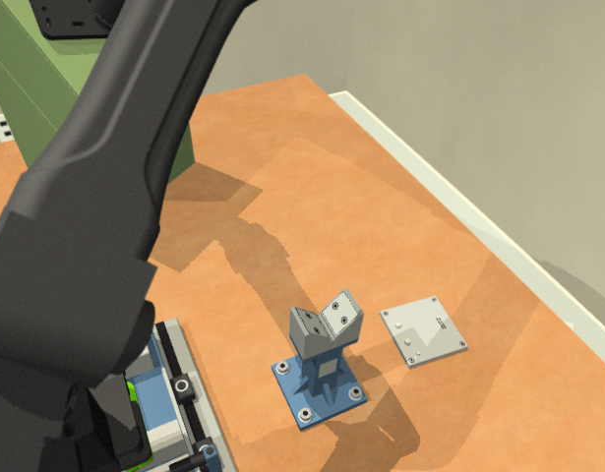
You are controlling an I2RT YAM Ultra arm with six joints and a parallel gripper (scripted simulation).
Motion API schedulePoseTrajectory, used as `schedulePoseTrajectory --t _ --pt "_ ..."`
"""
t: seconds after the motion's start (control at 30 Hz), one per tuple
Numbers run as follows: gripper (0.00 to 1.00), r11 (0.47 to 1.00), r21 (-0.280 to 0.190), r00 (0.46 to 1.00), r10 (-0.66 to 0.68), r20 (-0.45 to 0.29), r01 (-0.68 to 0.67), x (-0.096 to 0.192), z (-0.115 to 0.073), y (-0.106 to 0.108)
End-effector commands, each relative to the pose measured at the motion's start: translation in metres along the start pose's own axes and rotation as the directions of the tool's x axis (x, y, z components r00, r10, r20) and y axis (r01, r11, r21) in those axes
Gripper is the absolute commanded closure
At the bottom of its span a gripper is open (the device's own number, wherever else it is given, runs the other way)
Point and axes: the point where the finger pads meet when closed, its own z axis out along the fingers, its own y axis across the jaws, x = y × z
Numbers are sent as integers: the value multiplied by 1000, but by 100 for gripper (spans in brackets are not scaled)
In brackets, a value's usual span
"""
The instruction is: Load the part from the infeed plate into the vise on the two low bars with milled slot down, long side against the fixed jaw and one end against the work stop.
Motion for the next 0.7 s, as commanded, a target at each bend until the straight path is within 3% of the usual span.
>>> schedulePoseTrajectory --t 0.0,0.67 --pt "100 999 29 998 -19 52 17 -17 -18 -5" --pt "100 1000 21 999 -10 31 9 -8 -11 -1"
